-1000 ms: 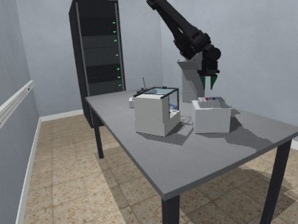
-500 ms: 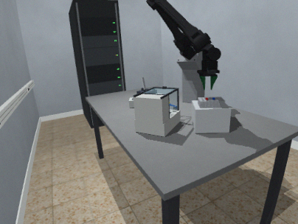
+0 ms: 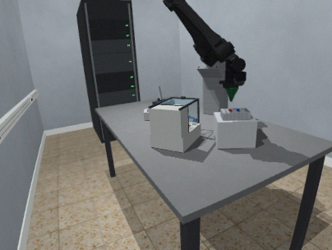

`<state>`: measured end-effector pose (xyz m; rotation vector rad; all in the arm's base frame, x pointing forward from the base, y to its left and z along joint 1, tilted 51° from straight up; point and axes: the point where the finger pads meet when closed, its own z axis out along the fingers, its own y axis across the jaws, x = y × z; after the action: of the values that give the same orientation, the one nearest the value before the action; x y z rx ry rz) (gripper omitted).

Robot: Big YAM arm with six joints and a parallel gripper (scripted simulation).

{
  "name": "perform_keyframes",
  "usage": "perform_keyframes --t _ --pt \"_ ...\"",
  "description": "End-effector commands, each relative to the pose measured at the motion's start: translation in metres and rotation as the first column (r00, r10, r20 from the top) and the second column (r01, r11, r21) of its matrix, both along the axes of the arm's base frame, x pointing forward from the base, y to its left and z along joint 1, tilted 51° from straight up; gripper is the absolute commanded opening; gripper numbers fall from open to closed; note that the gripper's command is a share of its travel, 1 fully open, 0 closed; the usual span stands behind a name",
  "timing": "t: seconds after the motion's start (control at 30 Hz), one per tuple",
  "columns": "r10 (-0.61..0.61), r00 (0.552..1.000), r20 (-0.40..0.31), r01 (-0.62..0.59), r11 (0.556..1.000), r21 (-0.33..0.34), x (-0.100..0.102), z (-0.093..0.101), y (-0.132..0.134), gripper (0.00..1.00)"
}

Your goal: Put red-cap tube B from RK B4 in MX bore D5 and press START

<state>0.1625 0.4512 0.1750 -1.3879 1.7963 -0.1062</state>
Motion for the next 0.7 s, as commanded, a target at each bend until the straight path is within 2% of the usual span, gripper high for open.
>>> perform_keyframes --t 0.0,0.03,0.13,0.23,0.33,0.43,0.53,0.6,0.67 --pt "0.09 0.993 0.07 -0.087 0.995 -0.042 0.004 0.015 0.002 0.0" --pt "0.09 0.993 0.07 -0.087 0.995 -0.042 0.004 0.015 0.002 0.0" --pt "0.151 0.983 0.104 -0.139 0.984 -0.113 0.006 -0.007 -0.01 0.0" --pt "0.206 0.97 0.127 -0.183 0.967 -0.175 0.006 -0.01 -0.01 0.0" --pt "0.279 0.95 0.141 -0.233 0.934 -0.272 0.005 -0.044 -0.021 0.0" --pt "0.335 0.929 0.157 -0.27 0.904 -0.33 0.005 -0.044 -0.022 0.0" --pt "0.404 0.899 0.169 -0.311 0.861 -0.402 0.005 -0.066 -0.034 0.0" --pt "0.404 0.899 0.169 -0.311 0.861 -0.402 0.005 -0.066 -0.034 0.0" --pt "0.449 0.876 0.175 -0.335 0.829 -0.448 0.005 -0.066 -0.034 0.0"
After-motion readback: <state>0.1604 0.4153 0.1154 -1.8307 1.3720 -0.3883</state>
